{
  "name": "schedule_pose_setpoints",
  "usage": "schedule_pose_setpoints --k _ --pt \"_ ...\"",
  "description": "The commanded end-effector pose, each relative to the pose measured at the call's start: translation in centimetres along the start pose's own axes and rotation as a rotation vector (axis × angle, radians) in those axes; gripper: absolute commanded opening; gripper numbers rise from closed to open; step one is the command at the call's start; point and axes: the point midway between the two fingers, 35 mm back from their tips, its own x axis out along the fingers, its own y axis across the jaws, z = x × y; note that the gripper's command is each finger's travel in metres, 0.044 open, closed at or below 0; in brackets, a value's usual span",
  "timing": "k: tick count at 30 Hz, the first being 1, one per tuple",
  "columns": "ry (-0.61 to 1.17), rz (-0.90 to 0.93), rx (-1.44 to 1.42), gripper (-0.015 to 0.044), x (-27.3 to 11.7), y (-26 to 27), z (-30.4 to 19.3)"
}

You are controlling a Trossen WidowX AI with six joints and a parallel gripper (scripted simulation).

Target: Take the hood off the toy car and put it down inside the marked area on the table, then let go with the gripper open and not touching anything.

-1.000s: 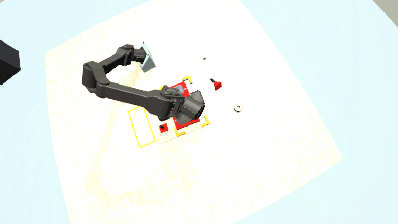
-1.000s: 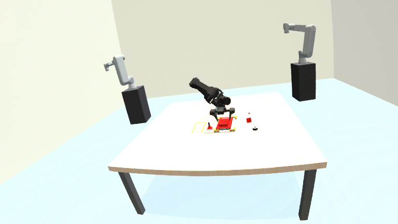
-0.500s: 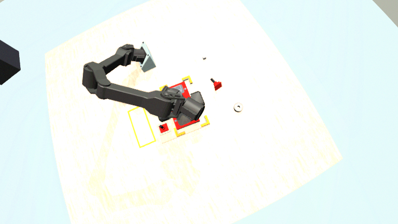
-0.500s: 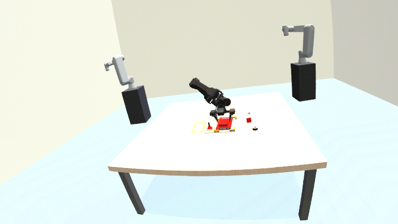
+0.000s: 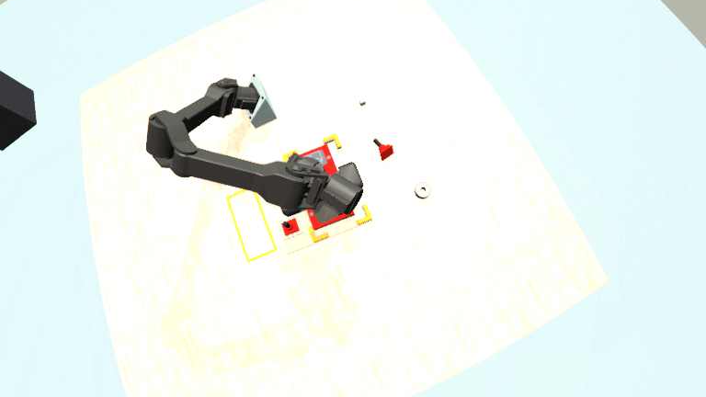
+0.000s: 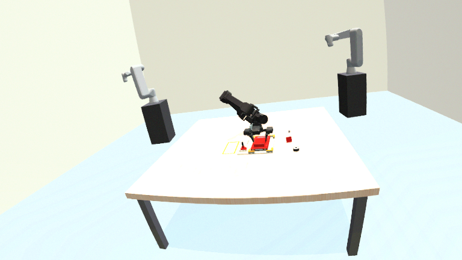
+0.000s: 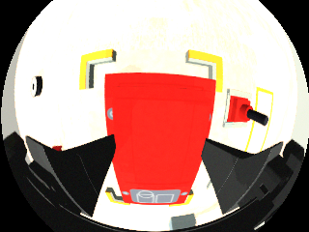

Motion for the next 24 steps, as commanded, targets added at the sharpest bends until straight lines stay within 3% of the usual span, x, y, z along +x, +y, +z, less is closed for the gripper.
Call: schedule_pose_setpoints --k 1,8,18,24 --pt "0.0 0.0 0.0 0.0322 -0.02 -0.01 0.01" --pt "0.0 0.0 0.0 0.0275 -0.02 -0.01 0.01" --pt "0.0 0.0 0.0 0.0012 -0.5 0.01 0.02" --pt "0.0 0.0 0.0 0.0 -0.89 0.03 0.03"
